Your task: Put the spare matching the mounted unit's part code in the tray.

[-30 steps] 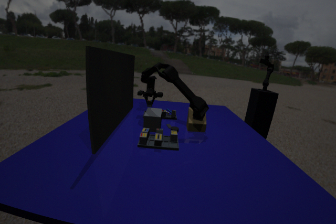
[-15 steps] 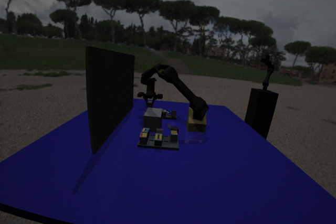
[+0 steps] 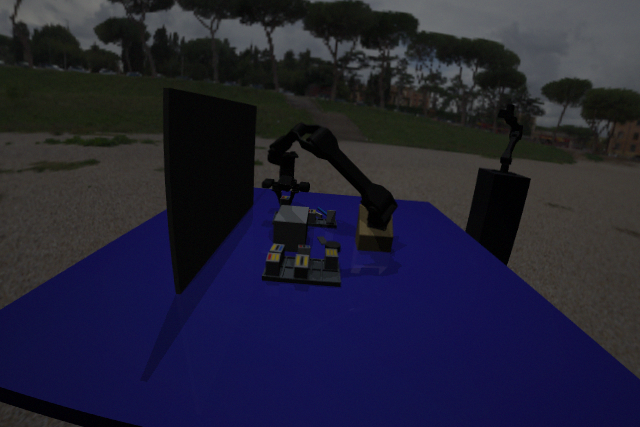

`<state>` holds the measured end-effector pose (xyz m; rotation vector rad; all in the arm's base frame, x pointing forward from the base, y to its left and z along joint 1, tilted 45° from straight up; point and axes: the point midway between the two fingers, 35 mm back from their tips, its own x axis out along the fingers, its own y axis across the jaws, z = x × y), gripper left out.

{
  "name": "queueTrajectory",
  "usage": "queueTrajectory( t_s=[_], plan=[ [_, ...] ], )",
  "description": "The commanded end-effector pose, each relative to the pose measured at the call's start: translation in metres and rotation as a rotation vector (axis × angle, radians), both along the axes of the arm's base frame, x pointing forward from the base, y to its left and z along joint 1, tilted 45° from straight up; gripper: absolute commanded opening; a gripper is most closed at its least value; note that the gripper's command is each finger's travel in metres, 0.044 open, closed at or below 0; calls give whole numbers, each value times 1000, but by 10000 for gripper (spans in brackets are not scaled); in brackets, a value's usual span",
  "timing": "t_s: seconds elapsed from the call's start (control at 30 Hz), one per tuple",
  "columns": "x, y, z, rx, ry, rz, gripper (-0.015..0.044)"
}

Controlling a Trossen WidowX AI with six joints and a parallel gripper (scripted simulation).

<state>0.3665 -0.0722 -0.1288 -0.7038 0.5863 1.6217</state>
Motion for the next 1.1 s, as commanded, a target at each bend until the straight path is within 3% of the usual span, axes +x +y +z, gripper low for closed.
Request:
queueTrajectory(
  t_s=[0.0,1.07],
  plan=[
    [-2,4,-3,5,4,-3,0],
    [-8,24,-21,8,5,-2,0]
  ],
)
